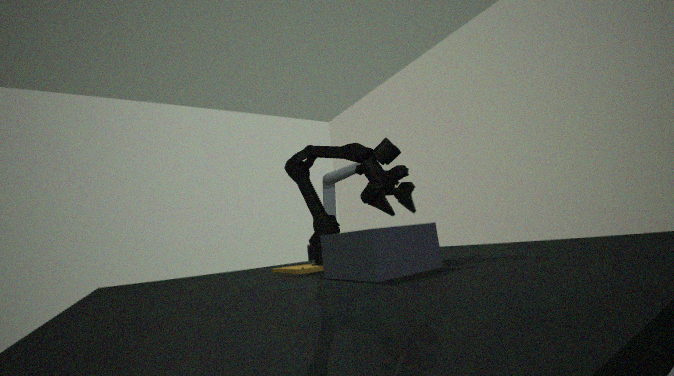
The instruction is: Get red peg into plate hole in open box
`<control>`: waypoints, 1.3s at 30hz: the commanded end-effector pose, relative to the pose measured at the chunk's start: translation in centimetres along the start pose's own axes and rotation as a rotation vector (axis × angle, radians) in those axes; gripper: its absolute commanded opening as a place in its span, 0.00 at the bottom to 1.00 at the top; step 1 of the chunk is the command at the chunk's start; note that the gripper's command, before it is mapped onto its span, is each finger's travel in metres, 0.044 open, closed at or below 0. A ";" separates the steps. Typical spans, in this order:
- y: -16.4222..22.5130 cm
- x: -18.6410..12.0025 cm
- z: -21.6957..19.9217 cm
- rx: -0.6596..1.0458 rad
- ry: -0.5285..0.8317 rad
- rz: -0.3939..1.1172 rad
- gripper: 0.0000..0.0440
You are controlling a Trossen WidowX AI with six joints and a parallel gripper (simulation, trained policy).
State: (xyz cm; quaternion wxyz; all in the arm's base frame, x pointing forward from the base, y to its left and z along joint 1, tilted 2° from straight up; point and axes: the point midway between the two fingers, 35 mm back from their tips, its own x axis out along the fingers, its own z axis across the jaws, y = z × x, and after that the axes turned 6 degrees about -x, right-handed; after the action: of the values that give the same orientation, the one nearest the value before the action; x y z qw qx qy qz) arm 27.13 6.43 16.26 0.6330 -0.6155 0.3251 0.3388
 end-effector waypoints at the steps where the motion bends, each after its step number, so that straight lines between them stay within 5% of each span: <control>1: 1.5 0.0 0.4 0.095 0.016 0.080 1.00; 17: 8.4 -0.5 3.0 0.469 0.171 0.399 1.00; 35: 12.4 3.8 3.3 0.543 0.289 0.427 1.00; 39: 13.1 4.9 3.1 0.538 0.304 0.430 0.86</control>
State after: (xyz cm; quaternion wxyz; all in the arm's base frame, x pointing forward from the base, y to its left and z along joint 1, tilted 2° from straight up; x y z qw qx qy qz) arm 19.00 10.02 5.95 0.6346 -0.3854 0.6102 0.2764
